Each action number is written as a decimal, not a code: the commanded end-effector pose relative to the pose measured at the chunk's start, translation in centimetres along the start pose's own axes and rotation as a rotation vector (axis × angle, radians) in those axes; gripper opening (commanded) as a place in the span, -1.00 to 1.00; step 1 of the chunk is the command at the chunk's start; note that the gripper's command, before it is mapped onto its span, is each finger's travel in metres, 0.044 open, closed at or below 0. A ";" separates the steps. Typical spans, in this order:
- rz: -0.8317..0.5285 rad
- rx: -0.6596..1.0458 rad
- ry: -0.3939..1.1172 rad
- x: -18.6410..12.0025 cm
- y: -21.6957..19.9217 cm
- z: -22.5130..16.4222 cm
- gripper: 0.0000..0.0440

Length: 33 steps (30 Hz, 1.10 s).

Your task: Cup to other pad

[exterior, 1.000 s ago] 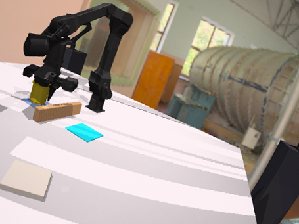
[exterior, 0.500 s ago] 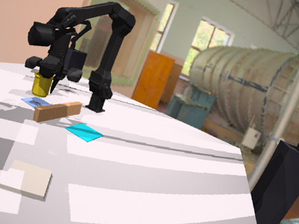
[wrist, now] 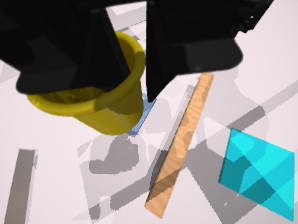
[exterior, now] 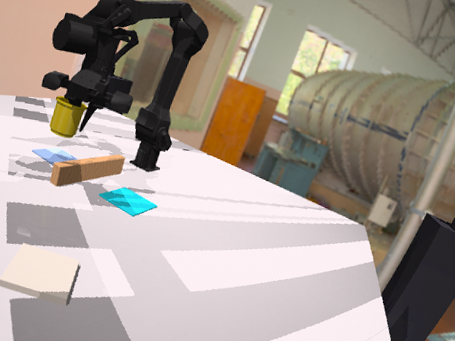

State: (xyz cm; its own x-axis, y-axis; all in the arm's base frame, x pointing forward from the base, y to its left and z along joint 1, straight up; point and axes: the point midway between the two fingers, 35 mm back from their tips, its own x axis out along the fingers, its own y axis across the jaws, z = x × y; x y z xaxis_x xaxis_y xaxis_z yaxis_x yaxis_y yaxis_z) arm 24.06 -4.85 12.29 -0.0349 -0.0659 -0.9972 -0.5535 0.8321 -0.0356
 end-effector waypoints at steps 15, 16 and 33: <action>-0.052 -0.069 -0.073 -2.0 2.5 3.8 -1.00; -0.054 -0.072 -0.077 -2.0 2.6 4.0 -1.00; -0.074 -0.118 -0.133 -2.6 6.4 7.0 -1.00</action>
State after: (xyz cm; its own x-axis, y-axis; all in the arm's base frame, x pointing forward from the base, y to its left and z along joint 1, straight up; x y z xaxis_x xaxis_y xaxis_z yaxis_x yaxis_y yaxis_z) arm 26.47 3.63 14.21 0.1066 -0.0509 -0.9930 -0.6430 0.7583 -0.1079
